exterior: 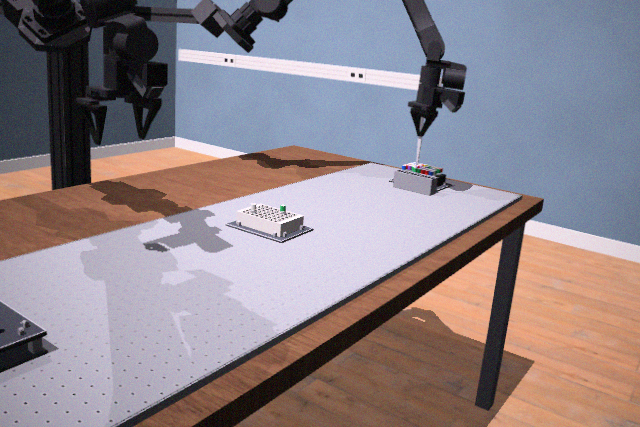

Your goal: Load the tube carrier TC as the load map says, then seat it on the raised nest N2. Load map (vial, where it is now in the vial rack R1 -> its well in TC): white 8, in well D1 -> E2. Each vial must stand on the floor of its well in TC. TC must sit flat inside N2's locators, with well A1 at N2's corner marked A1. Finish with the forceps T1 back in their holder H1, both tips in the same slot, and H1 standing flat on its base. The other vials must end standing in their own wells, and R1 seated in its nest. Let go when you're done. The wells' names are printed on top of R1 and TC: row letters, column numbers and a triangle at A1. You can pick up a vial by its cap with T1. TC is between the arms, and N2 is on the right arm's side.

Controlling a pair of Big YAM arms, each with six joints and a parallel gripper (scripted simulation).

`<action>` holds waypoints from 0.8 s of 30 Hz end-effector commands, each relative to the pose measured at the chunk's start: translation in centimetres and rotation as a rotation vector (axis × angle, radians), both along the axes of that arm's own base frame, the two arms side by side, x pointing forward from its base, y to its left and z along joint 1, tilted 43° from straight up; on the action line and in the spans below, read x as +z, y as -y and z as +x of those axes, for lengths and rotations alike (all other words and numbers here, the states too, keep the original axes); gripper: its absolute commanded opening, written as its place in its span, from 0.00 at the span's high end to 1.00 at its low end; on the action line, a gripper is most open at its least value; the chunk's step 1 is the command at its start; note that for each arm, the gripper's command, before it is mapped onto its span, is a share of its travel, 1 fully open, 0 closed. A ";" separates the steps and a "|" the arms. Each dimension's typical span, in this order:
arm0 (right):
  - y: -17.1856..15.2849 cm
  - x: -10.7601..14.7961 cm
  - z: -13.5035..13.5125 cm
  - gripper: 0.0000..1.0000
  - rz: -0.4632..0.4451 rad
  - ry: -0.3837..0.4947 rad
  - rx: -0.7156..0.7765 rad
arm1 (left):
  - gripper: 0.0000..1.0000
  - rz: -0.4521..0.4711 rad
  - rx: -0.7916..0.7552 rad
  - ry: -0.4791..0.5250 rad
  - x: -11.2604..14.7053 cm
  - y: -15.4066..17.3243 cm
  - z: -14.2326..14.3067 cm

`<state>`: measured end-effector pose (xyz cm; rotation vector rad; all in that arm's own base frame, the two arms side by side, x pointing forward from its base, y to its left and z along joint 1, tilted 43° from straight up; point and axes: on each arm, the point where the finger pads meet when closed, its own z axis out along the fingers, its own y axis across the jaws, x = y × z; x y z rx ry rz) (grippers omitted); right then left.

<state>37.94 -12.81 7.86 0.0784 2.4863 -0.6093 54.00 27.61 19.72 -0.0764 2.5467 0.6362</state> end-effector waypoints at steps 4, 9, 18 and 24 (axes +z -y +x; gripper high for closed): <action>-0.1 0.5 0.4 0.00 -0.008 0.009 0.014 | 0.93 0.000 0.002 0.001 -0.7 -0.6 1.1; -0.1 0.5 0.4 0.00 -0.008 0.009 0.014 | 0.93 0.002 0.004 0.002 -0.7 -0.9 1.1; -0.1 0.5 0.4 0.00 -0.008 0.009 0.014 | 0.93 0.003 0.006 0.000 -0.7 -1.4 1.1; -0.1 0.5 0.4 0.00 -0.008 0.009 0.014 | 0.93 0.000 0.005 -0.009 -1.3 -1.4 0.9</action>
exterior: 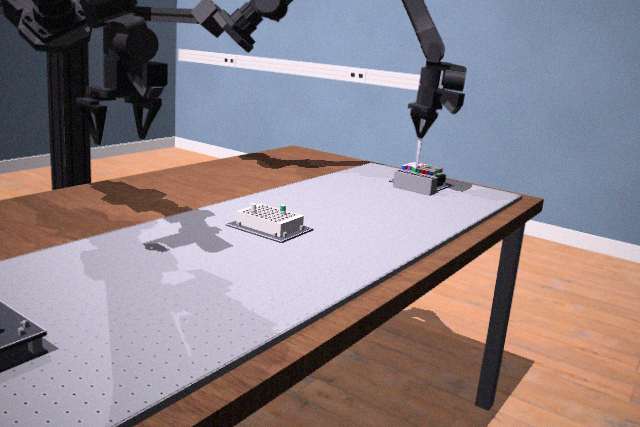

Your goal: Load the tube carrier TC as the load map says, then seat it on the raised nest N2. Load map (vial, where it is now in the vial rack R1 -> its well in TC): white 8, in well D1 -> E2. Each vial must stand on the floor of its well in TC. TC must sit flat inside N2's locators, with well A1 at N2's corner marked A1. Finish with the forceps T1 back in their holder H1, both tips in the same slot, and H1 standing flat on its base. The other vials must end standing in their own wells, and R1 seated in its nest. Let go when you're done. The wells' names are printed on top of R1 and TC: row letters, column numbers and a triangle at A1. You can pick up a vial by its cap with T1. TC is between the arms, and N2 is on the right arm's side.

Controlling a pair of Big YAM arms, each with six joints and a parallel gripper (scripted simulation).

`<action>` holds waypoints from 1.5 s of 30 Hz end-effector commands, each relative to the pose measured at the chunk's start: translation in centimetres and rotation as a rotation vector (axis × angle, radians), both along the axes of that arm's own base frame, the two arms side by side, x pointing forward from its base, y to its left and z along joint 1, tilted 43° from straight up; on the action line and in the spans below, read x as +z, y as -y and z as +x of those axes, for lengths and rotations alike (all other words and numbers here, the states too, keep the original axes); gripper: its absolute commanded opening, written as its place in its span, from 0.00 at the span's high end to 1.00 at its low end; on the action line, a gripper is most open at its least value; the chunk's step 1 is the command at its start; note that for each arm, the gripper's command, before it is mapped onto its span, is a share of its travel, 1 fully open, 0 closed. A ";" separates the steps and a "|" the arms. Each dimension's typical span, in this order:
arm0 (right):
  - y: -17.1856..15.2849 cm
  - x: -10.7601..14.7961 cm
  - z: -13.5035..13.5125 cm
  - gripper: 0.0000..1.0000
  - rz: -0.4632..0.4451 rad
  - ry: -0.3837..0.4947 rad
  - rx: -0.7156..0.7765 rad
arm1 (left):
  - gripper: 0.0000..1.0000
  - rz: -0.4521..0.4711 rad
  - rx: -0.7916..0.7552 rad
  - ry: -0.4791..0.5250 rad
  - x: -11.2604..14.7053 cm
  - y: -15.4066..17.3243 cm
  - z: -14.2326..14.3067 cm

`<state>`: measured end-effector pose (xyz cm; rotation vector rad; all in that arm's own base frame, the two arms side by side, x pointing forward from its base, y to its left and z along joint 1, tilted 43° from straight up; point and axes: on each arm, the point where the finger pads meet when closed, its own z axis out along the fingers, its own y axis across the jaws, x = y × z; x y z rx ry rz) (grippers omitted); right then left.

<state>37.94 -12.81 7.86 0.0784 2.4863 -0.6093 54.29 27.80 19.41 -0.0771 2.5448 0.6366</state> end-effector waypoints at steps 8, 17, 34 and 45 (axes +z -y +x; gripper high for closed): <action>-0.1 0.5 0.4 0.00 -0.008 0.009 0.014 | 0.93 0.001 0.004 -0.007 -1.0 -1.3 0.8; -0.1 0.5 0.4 0.00 -0.008 0.009 0.014 | 0.93 0.003 0.004 -0.003 -1.0 -1.5 1.0; -0.1 0.5 0.4 0.00 -0.008 0.009 0.014 | 0.93 0.003 0.003 -0.004 -1.3 -1.5 1.2; -0.1 0.5 0.4 0.00 -0.008 0.009 0.014 | 0.93 0.004 0.004 -0.002 -1.4 -1.7 1.4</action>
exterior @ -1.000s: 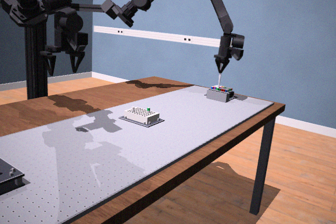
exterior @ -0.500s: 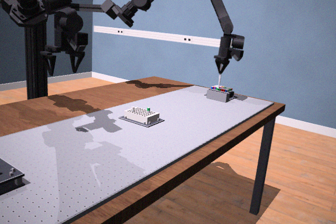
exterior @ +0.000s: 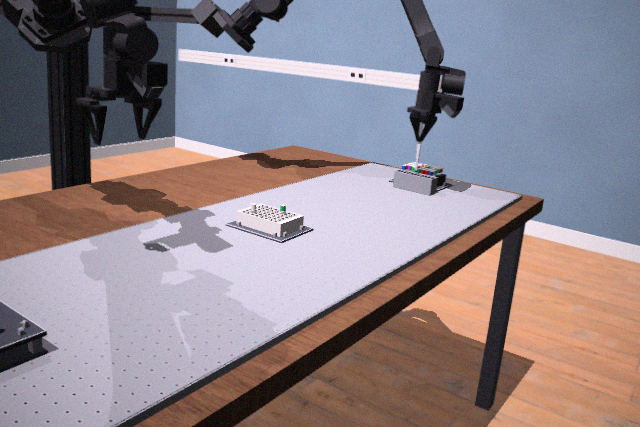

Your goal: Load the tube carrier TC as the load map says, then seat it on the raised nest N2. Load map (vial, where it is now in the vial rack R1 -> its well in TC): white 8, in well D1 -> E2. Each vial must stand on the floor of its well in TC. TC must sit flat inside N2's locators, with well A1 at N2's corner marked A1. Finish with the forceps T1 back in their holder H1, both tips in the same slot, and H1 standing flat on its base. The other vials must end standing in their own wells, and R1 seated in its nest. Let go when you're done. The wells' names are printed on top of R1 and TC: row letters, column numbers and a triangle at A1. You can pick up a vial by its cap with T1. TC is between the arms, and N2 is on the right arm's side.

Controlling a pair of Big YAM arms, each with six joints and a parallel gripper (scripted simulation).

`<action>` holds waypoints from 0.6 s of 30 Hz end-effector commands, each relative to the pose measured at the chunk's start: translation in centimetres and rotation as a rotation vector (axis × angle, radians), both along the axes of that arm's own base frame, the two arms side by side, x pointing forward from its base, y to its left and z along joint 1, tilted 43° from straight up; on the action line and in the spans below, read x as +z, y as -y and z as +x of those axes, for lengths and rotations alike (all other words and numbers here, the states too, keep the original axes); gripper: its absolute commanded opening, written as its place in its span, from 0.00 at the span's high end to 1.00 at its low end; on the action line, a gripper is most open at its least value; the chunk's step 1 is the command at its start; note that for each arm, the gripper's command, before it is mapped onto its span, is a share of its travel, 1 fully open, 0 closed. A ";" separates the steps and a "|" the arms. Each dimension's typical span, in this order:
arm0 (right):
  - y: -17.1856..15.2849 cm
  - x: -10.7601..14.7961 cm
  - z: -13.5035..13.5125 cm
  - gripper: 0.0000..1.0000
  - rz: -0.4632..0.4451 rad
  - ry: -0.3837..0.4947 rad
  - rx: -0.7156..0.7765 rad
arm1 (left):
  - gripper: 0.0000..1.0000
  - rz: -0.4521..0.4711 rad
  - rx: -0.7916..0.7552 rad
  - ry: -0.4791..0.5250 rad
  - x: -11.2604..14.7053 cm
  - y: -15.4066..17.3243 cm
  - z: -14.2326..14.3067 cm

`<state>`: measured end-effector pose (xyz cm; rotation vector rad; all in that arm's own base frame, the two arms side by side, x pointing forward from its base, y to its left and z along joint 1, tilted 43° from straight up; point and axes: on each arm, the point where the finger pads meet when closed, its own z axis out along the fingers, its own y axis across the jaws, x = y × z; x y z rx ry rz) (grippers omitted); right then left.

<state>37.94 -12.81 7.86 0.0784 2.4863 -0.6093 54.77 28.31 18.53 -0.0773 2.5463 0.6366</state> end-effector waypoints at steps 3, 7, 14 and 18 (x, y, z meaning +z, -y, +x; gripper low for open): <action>-0.1 0.5 0.4 0.00 -0.008 0.009 0.014 | 0.93 0.002 0.004 -0.005 -0.7 -1.2 0.8; -0.1 0.5 0.4 0.00 -0.008 0.009 0.014 | 0.93 0.003 0.003 -0.003 -0.8 -1.3 0.9; -0.1 0.5 0.4 0.00 -0.008 0.009 0.014 | 0.93 0.002 0.004 -0.005 -1.0 -1.4 0.9; -0.1 0.5 0.4 0.00 -0.008 0.009 0.014 | 0.93 0.004 0.002 0.001 -0.8 -1.4 1.2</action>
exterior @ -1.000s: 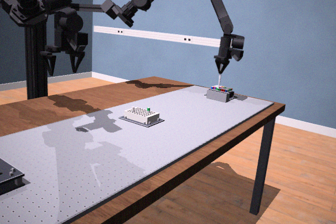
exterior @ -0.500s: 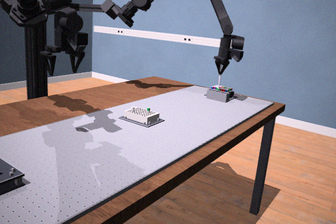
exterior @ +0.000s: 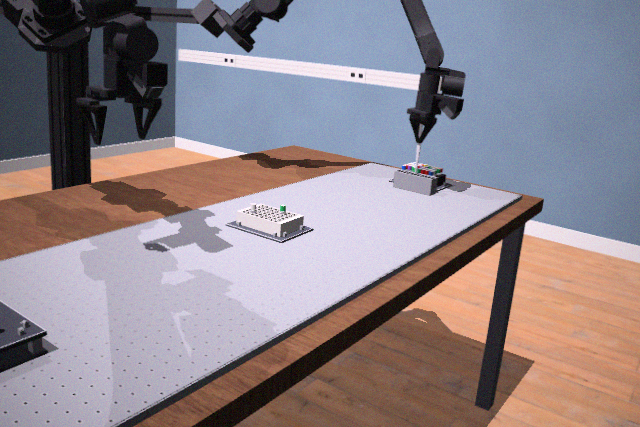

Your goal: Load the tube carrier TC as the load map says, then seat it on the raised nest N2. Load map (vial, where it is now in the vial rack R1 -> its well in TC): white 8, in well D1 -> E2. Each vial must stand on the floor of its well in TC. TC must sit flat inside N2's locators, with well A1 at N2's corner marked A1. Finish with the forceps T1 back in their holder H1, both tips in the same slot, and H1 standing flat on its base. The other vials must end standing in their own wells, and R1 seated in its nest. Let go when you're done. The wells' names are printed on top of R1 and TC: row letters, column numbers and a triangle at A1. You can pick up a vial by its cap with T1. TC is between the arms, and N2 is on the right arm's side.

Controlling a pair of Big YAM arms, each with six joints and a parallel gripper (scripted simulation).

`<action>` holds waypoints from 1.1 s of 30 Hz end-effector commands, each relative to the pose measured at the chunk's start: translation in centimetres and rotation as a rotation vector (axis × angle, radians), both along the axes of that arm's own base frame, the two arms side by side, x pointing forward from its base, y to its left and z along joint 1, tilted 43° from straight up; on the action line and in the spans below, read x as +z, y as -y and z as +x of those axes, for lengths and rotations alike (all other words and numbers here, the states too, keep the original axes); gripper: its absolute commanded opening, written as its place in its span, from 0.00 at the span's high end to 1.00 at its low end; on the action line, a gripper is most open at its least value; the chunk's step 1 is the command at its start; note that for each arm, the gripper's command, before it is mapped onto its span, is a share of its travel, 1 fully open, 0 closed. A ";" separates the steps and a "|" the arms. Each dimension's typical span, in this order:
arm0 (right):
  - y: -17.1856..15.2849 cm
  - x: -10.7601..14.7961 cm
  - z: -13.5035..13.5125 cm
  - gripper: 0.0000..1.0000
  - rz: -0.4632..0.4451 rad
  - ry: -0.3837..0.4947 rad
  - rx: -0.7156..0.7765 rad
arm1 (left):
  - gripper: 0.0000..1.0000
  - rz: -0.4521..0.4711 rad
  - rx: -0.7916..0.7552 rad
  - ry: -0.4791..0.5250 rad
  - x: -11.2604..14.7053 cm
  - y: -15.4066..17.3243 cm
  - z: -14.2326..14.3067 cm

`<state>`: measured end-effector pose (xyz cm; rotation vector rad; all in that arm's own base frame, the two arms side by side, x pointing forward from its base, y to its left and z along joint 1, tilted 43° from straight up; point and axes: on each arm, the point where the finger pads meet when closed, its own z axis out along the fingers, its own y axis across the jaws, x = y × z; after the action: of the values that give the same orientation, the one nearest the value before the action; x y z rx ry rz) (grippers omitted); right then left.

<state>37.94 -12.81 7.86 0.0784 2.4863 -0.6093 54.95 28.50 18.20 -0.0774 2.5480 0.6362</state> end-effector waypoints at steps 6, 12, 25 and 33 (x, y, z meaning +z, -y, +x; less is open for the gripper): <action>-0.1 0.5 0.4 0.00 -0.008 0.009 0.014 | 0.93 0.001 0.003 -0.007 -1.0 -1.2 0.7; -0.1 0.5 0.4 0.00 -0.008 0.009 0.014 | 0.93 0.003 0.002 -0.001 -0.9 -1.3 1.0; -0.1 0.5 0.4 0.00 -0.008 0.009 0.014 | 0.93 0.003 0.002 -0.001 -1.1 -1.4 1.2; -0.1 0.5 0.4 0.00 -0.008 0.009 0.014 | 0.93 0.004 0.003 0.000 -1.1 -1.6 1.3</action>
<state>37.94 -12.81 7.86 0.0784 2.4863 -0.6093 55.43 28.88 17.71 -0.0776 2.5457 0.6369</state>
